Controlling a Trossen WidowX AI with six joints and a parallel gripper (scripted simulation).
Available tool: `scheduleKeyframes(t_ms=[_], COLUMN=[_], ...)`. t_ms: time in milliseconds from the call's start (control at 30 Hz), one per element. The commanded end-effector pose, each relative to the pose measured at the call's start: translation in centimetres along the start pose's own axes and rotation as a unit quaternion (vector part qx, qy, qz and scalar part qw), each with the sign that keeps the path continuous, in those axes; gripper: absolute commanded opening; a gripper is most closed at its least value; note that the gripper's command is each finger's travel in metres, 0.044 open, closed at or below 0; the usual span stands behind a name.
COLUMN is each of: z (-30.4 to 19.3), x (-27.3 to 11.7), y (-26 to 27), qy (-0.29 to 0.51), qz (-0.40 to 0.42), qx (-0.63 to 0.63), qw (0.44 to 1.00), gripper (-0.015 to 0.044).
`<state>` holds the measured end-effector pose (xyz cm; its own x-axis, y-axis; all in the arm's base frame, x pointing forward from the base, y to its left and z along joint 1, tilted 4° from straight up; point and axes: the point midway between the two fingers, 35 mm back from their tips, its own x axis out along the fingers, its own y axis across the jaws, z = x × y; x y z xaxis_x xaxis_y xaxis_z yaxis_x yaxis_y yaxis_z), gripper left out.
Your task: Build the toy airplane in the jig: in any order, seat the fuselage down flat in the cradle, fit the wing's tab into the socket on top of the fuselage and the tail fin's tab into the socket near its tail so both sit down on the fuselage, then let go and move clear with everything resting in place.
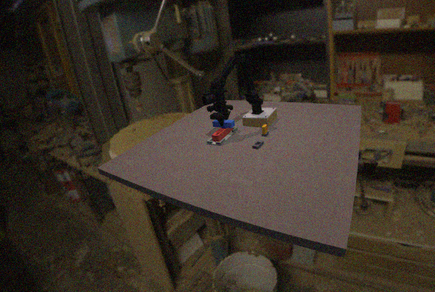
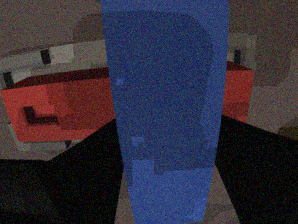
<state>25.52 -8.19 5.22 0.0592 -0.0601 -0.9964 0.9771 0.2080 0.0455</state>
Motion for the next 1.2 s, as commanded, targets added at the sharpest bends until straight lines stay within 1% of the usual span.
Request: scheduleKeyframes(t_ms=[0,333,367,633,700,833,900,1033,1100,1167], z=[0.0,0.0,0.0,0.0,0.2,0.1,0.1,0.3,0.3,0.4], x=[0.0,0.0,0.0,-0.2,-2.0,-7.7,-8.6,-8.6,-8.6,-8.5], y=[0.0,0.0,0.0,0.1,0.3,0.1,0.0,0.3,0.3,0.3], qy=[0.000,0.000,0.000,0.000,0.000,0.002,0.002,0.002,0.002,0.001], qz=[0.000,0.000,0.000,0.000,0.001,0.002,0.002,0.002,0.002,0.003], qx=[0.000,0.000,0.000,0.000,0.000,0.000,0.000,0.000,-0.031,-0.119], qw=[1.000,1.000,1.000,1.000,1.000,1.000,1.000,1.000,1.000,0.993], gripper=[0.0163,0.0425,0.0440,0.0440,0.0440,0.0440,0.0440,0.0440,0.0440,0.0440])
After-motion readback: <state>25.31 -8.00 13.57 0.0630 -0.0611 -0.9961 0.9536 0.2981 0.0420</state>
